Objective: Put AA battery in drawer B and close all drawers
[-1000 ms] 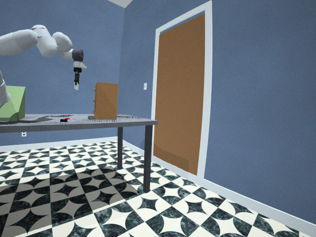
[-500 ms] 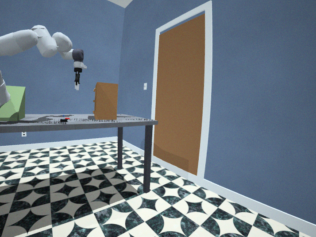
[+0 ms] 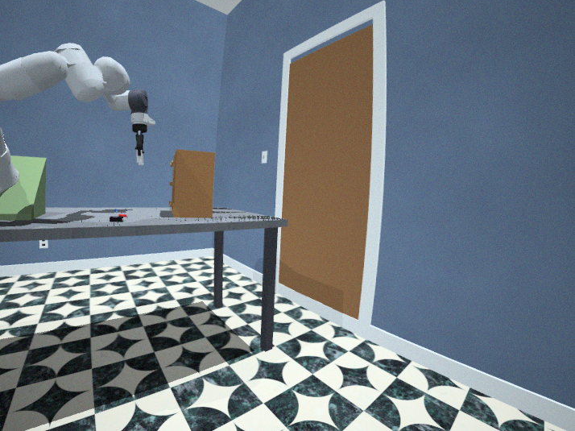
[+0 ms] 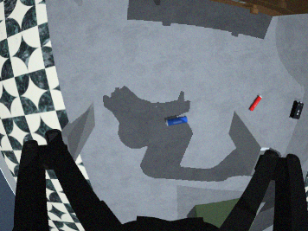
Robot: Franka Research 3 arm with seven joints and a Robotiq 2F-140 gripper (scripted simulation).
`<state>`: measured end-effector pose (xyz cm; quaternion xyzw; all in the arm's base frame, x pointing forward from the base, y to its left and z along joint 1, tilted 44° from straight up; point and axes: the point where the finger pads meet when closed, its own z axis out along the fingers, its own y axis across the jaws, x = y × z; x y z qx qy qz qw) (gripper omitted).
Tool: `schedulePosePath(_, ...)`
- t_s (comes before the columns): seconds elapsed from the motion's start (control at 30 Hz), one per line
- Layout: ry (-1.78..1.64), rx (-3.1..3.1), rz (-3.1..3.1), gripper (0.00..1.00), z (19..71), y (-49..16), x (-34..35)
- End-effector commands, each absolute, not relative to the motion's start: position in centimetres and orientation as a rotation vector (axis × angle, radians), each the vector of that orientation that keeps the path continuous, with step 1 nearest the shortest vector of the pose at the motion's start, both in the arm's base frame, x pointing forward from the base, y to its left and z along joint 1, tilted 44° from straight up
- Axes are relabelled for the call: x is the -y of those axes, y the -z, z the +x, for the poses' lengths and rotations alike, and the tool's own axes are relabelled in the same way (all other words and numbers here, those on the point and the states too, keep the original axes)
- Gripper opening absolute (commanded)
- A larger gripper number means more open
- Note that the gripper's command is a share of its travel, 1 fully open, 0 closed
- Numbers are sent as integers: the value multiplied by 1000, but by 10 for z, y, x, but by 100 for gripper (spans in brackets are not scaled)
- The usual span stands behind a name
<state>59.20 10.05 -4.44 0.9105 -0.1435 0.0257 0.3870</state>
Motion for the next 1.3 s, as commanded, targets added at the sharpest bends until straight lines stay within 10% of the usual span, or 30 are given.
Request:
schedulePosePath(0.0,-140,369,2316,100,599,47,-98)
schedulePosePath(1.27,-1239,-156,1934,100,653,85,-33)
